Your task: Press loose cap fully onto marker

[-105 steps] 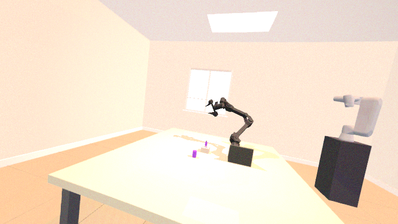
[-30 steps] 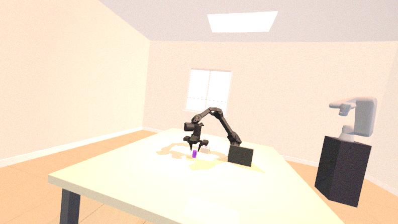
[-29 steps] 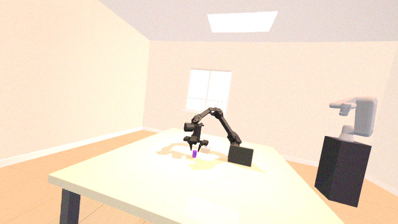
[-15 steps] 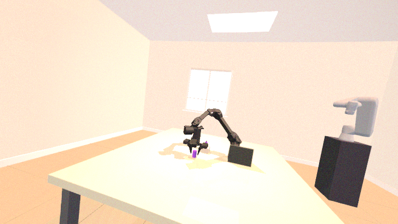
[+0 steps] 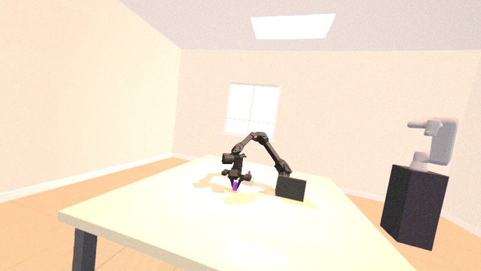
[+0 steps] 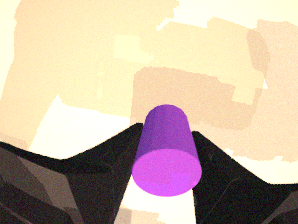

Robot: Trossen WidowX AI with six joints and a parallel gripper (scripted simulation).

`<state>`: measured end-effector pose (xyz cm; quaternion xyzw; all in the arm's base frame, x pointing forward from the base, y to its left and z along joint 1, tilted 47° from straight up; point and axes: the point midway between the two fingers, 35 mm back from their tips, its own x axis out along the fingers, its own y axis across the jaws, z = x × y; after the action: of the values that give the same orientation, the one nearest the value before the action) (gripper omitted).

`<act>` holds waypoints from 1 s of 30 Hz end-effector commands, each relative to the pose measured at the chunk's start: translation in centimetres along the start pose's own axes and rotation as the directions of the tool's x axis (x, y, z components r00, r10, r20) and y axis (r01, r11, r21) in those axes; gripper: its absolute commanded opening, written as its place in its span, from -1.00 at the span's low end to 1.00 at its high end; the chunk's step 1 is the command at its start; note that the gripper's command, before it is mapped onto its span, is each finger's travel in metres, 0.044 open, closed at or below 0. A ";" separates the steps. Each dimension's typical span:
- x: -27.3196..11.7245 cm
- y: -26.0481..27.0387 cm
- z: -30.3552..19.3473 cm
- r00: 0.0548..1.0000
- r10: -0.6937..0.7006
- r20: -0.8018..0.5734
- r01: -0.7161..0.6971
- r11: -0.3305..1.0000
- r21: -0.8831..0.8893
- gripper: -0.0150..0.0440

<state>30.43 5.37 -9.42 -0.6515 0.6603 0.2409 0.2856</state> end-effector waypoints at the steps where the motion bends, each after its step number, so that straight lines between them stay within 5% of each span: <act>1: 0.0 0.0 0.0 1.000 -0.004 -0.003 0.004 1.000 -0.005 -0.16; 6: -0.7 -0.1 0.0 1.000 -0.004 -0.002 0.004 1.000 -0.005 -0.49; 30: -6.7 0.2 -1.2 1.000 -0.003 0.000 0.003 1.000 -0.006 -0.49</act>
<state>30.24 9.48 -4.74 -0.6551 0.6580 0.2430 0.2807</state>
